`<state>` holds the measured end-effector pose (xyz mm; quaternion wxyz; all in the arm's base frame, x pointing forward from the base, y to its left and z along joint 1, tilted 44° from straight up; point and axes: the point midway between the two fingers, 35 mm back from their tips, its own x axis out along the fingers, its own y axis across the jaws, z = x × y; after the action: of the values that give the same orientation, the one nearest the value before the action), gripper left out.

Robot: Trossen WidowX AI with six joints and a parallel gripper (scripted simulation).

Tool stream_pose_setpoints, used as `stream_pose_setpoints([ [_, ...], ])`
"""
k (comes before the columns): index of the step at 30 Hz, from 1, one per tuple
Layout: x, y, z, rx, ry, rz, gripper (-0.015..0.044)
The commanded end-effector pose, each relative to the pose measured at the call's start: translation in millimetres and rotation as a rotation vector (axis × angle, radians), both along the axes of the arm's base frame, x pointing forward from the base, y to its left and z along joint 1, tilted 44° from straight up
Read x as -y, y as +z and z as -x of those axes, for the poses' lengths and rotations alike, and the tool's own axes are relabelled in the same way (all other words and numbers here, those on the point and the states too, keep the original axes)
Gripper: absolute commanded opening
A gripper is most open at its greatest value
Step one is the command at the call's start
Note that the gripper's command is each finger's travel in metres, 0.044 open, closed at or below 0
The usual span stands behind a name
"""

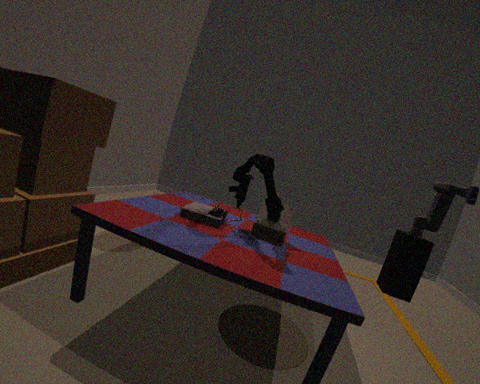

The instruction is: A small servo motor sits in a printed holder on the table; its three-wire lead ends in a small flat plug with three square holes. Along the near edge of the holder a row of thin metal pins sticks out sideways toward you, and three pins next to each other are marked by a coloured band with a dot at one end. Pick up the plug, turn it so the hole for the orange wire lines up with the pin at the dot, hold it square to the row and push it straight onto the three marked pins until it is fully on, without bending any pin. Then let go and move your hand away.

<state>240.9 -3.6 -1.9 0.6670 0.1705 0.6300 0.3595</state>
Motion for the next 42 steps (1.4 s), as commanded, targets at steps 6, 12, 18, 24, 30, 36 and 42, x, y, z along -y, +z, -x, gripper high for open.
stream_pose_setpoints([
  [6, -8, -1, 22, -0.023, -0.024, 0.008, 0.0],
  [12, -26, -20, 23, -0.023, -0.024, 0.008, 0.0],
  [18, -34, -27, 23, -0.023, -0.024, 0.006, 0.0],
  [24, -38, -25, 6, -0.022, -0.024, 0.006, 0.0],
  [30, -44, -20, -9, -0.021, -0.024, 0.005, 0.0],
  [36, -44, -20, -14, -0.021, -0.024, 0.005, 0.0],
  [42, -42, -21, -15, -0.021, -0.024, 0.006, 0.0],
])
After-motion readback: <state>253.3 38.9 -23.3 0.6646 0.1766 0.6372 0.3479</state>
